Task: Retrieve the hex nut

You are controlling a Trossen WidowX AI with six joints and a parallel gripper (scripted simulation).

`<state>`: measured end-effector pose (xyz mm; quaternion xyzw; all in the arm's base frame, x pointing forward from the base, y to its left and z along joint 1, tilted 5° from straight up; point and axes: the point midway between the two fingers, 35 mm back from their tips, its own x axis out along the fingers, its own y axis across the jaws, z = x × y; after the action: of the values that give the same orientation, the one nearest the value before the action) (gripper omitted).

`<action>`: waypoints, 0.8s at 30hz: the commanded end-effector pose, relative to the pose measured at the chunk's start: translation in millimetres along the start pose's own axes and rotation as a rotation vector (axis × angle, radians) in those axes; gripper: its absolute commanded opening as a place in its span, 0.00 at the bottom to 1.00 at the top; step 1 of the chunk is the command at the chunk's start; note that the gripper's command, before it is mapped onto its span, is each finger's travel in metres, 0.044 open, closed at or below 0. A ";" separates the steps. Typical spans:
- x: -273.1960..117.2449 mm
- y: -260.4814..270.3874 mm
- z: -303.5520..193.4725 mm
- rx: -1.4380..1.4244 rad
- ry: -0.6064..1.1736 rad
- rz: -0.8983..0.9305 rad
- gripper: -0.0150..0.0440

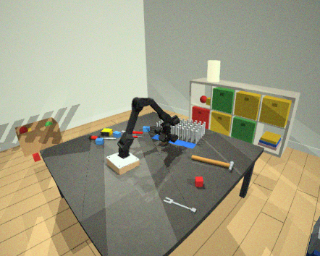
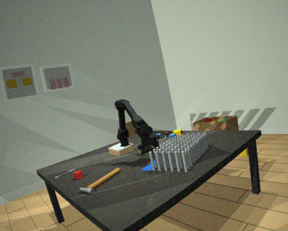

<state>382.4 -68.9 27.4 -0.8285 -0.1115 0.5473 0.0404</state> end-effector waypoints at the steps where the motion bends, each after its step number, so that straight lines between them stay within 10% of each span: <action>1: -0.6 -0.1 2.9 -0.002 0.000 0.001 0.25; 24: -5.4 -0.8 15.8 -0.004 -0.001 0.000 0.25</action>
<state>368.8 -70.9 26.2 -0.8278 -0.1096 0.5488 0.0395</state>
